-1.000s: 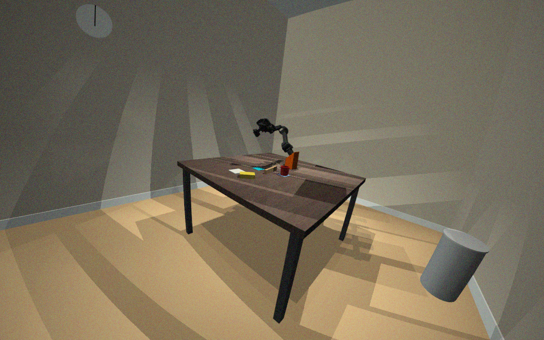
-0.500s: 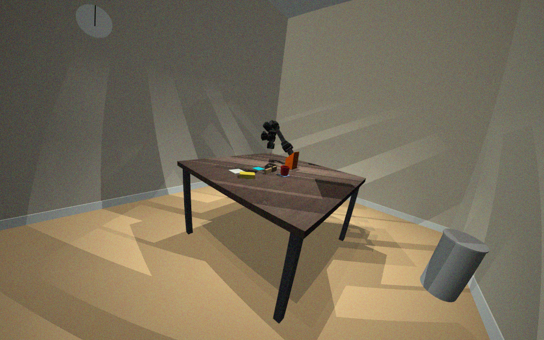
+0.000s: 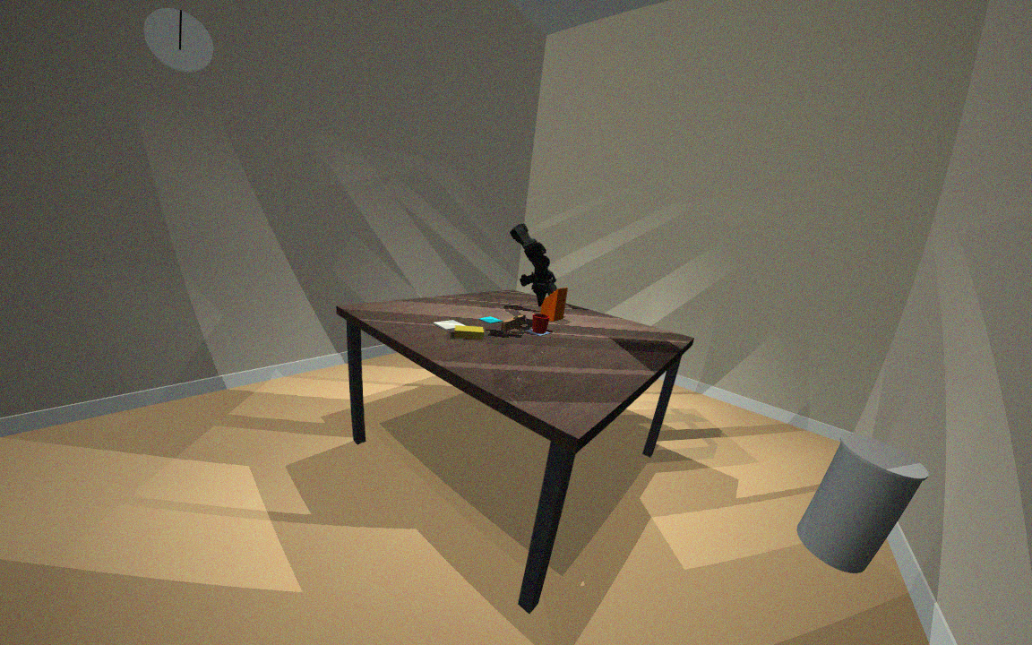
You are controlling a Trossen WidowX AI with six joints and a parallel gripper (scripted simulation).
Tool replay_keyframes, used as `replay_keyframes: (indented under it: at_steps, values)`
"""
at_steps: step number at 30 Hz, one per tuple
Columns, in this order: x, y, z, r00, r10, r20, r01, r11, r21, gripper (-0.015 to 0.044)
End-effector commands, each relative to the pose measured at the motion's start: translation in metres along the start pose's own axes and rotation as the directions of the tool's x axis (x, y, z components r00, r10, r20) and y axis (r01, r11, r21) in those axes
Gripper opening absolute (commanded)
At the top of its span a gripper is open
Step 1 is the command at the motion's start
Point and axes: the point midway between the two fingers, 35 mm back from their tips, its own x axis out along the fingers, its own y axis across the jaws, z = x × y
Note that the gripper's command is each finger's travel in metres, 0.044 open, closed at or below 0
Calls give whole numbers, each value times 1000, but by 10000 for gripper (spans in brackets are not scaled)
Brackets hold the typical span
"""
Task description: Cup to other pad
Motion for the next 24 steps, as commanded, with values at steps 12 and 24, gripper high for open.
replay_keyframes:
  at_steps: [12, 24]
  values:
    - [16, -11, -14, 987, -116, 107, 114, 993, 29, 148]
    - [36, -12, -12, 988, -116, 107, 113, 993, 29, 148]
